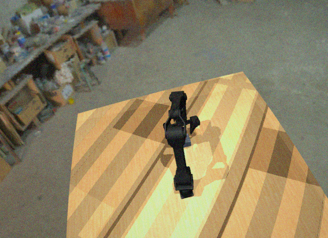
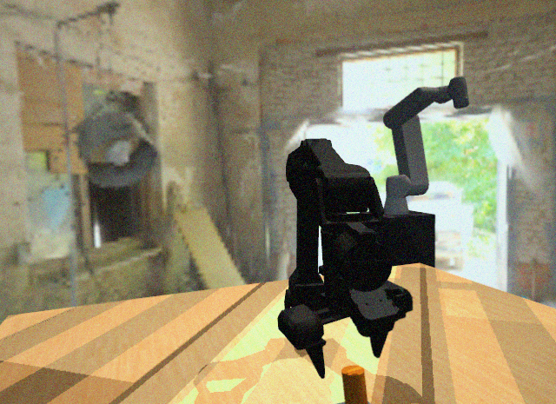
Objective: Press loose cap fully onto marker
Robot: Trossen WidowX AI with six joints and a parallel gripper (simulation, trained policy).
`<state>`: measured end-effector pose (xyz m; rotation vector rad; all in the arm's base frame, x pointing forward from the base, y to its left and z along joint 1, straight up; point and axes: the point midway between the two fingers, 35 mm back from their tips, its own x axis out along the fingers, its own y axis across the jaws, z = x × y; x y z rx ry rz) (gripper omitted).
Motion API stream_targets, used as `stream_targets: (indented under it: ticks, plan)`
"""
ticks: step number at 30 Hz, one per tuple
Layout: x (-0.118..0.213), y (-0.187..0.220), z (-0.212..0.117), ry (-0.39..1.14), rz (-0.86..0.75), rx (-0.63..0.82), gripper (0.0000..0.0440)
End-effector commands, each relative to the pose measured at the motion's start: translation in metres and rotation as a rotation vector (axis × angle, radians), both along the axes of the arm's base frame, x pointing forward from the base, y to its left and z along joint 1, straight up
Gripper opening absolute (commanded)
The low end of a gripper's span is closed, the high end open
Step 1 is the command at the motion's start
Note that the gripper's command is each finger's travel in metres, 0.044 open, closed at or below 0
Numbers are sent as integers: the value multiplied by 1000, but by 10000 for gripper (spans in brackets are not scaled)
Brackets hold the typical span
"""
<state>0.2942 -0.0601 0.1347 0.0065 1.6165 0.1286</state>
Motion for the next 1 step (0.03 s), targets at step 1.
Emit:
stream_targets:
  ticks: [1]
  plan:
    - [1,-1,9,-27,10,0,440]
